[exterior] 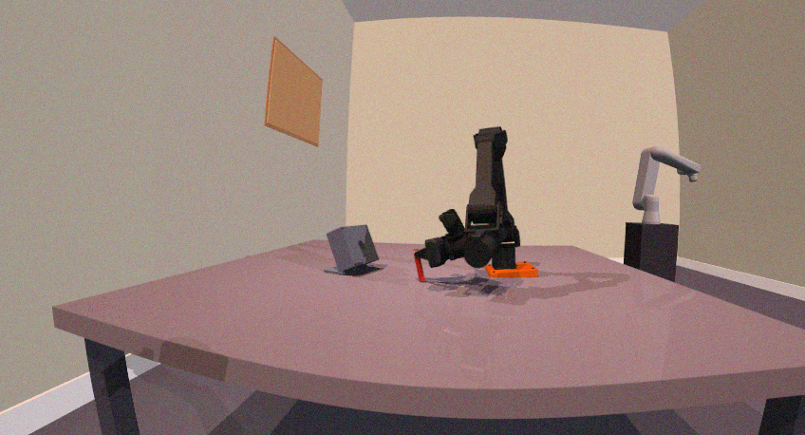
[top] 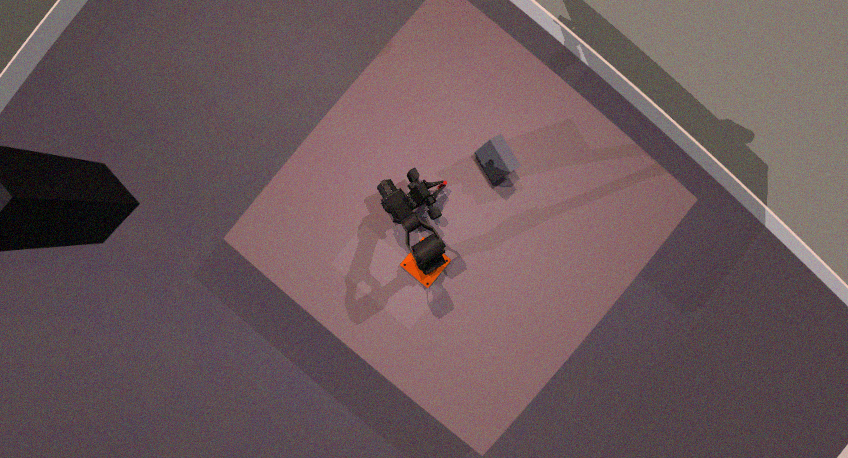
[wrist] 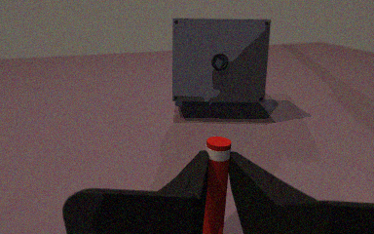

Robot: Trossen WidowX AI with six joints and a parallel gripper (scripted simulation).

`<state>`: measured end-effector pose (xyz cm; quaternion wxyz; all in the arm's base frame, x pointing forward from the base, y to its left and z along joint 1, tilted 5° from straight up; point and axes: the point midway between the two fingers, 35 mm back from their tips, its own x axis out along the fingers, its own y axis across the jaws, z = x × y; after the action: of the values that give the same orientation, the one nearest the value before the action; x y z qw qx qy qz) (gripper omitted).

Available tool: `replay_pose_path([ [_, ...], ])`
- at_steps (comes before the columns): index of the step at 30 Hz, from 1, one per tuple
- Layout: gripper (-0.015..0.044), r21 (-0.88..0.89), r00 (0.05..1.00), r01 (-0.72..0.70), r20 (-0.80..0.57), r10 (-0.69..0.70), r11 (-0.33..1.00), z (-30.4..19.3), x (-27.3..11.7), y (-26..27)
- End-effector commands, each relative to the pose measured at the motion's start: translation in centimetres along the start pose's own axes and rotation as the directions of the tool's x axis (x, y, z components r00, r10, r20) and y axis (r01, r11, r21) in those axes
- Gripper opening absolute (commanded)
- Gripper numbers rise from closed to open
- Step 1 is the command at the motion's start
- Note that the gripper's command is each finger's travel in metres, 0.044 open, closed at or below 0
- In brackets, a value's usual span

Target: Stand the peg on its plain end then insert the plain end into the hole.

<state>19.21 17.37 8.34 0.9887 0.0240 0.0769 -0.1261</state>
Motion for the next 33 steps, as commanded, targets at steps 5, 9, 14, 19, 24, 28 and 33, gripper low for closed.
replay_pose_path([
  [5,0.0049,0.001,1.000,0.000,0.000,0.000,1.000,-0.32,0.07,0.00],
  [9,0.0049,0.001,1.000,0.000,0.000,0.000,1.000,-0.31,0.01,0.00],
  [14,0.0049,0.000,1.000,0.001,0.001,-0.001,1.000,-0.33,-0.10,-0.04],
  [19,0.0049,0.000,1.000,0.001,0.003,-0.001,1.000,-0.43,-0.17,-0.09],
  [24,0.0049,0.002,1.000,0.002,0.006,-0.002,1.000,-0.47,-0.24,-0.13],
  [28,0.0049,0.003,1.000,0.002,0.008,-0.002,1.000,-0.49,-0.30,-0.15],
  [33,0.0049,0.004,1.000,0.002,0.012,-0.002,1.000,-0.52,-0.36,-0.18],
])
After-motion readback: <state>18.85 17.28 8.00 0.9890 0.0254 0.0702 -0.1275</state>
